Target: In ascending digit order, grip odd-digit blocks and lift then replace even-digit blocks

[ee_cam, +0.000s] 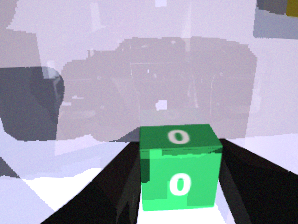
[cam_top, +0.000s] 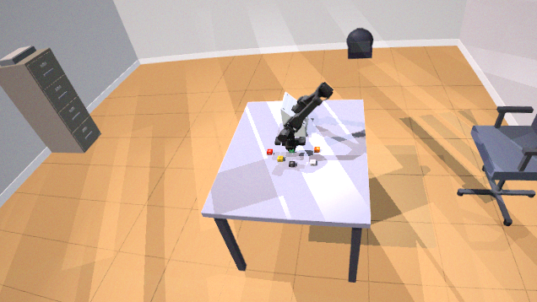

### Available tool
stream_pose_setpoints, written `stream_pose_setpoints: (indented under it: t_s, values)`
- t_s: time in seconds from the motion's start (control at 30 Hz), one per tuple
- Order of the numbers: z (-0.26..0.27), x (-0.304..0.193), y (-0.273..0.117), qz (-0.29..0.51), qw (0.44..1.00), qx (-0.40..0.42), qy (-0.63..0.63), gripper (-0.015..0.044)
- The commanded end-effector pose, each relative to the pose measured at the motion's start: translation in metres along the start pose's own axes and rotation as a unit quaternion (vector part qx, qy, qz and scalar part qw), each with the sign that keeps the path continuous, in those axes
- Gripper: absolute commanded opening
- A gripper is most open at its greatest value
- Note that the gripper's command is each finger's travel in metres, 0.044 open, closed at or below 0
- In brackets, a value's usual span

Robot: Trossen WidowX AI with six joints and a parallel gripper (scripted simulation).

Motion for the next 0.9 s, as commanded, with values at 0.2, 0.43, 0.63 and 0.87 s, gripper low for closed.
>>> stream_pose_setpoints:
  t_s: [0.2, 0.43, 0.63, 0.87]
  values:
    - [0.000, 0.000, 0.001, -0.001, 1.000, 0.002, 0.002, 0.0199]
    - [0.000, 0.000, 0.001, -0.001, 1.000, 0.002, 0.002, 0.0383]
    - [0.000, 0.001, -0.017, -0.001, 1.000, 0.001, 0.002, 0.0400]
    - [-0.001, 0.002, -0.046, -0.001, 1.000, -0.001, 0.002, 0.0348]
Point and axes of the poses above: the point midway between the two fingers, 35 mm back from their tips, its own y axis out along the fingers, its own z axis across the jaws, x = y × z, the point moved 8 cm from there along -y, back along the fingers
